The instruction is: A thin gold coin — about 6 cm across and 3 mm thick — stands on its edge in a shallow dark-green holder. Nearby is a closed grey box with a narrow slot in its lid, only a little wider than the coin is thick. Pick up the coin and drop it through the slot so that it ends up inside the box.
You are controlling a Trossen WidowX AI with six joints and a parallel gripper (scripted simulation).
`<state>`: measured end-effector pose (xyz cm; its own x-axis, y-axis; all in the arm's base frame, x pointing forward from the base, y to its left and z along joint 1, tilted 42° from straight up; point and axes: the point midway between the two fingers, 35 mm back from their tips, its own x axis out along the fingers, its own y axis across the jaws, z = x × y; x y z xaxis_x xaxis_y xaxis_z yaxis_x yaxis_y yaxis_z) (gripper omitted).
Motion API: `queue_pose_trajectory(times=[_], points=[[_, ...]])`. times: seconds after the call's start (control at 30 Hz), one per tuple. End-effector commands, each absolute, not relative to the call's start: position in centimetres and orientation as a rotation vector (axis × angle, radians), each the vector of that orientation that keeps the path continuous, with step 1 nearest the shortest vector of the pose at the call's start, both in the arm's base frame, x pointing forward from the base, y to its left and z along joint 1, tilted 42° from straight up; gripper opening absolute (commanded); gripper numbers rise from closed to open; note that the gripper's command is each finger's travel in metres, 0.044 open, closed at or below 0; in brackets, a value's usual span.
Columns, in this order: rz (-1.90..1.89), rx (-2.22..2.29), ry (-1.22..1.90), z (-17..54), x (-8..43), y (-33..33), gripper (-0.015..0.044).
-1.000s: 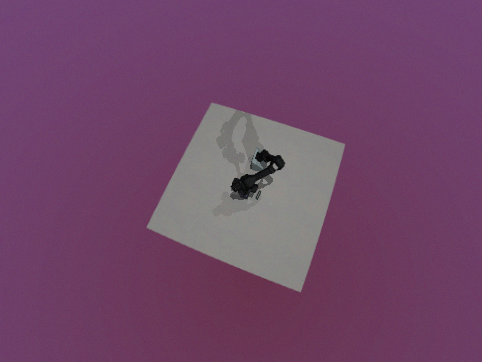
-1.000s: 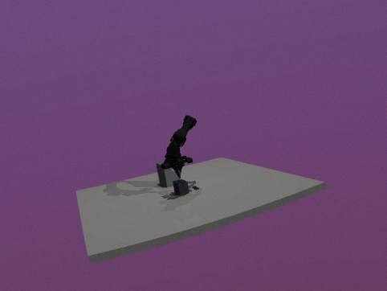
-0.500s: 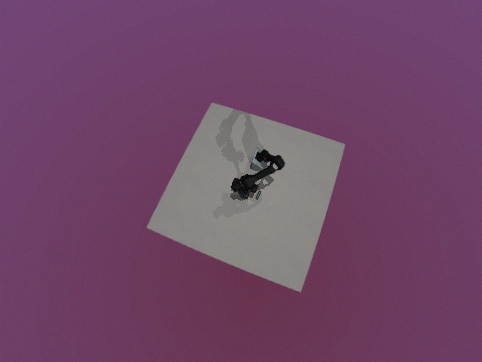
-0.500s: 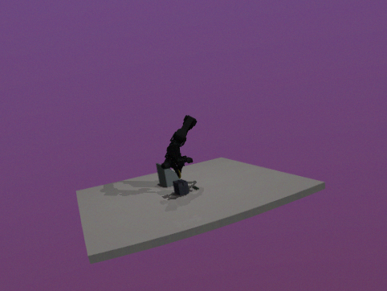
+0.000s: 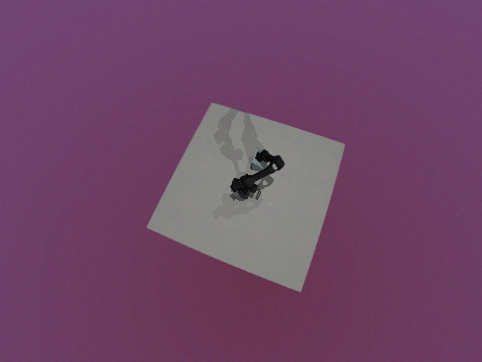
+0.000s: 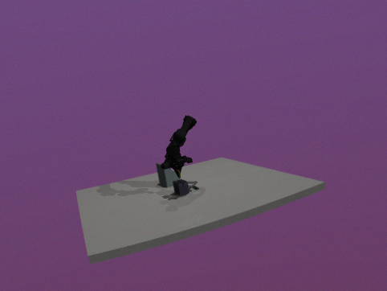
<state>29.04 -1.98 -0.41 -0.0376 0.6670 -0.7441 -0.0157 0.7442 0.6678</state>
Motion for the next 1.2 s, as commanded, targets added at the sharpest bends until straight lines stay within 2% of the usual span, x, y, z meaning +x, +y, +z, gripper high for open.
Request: queue_pose_trajectory(times=[0.0,1.1,1.17], points=[[0.595,0.553,1.524,-0.5,29.0,-1.9,0.0],[0.593,0.557,1.525,-1.8,28.9,-0.7,0.0],[0.594,0.55,1.525,-1.7,29.0,-0.8,0.0053]])
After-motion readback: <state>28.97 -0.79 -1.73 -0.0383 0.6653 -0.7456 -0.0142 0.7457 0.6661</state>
